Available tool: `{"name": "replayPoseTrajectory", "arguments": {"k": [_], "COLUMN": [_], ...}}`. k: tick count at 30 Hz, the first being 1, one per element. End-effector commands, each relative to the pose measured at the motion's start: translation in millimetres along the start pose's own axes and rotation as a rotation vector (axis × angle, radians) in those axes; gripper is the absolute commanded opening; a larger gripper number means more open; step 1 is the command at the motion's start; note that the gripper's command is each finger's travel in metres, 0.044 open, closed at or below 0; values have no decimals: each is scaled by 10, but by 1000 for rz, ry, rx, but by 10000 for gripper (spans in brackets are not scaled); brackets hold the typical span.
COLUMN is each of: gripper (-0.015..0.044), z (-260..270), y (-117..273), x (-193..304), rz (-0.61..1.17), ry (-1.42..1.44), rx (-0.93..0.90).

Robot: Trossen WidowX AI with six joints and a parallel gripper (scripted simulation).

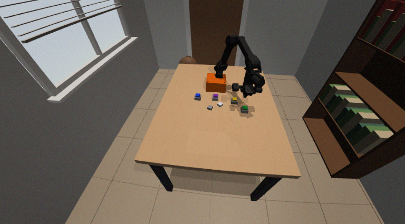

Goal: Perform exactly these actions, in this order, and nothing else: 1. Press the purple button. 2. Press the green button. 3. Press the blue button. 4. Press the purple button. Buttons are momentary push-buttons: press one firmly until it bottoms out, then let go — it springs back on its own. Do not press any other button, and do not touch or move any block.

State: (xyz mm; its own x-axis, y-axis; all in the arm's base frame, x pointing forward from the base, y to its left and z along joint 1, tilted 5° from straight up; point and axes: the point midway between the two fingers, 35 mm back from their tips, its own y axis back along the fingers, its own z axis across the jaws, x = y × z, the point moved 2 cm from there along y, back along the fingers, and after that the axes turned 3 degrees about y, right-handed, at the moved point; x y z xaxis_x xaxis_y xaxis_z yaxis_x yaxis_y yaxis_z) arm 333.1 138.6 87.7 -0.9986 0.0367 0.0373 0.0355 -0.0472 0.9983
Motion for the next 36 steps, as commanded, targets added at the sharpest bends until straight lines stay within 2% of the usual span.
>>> {"name": "replayPoseTrajectory", "arguments": {"k": [1, 4, 7, 9, 18, 36], "gripper": [20, 20, 20, 20, 20, 20], "z": [220, 221, 227, 223, 223, 224], "y": [-22, -57, -504, -639, -649, -934], "x": [-33, -35, -37, -25, -26, -23], "rz": [8, 8, 8, 9, 9, 9], "ry": [-18, -18, -18, -18, -18, -18], "rx": [-5, -5, -6, -6, -6, -6]}}
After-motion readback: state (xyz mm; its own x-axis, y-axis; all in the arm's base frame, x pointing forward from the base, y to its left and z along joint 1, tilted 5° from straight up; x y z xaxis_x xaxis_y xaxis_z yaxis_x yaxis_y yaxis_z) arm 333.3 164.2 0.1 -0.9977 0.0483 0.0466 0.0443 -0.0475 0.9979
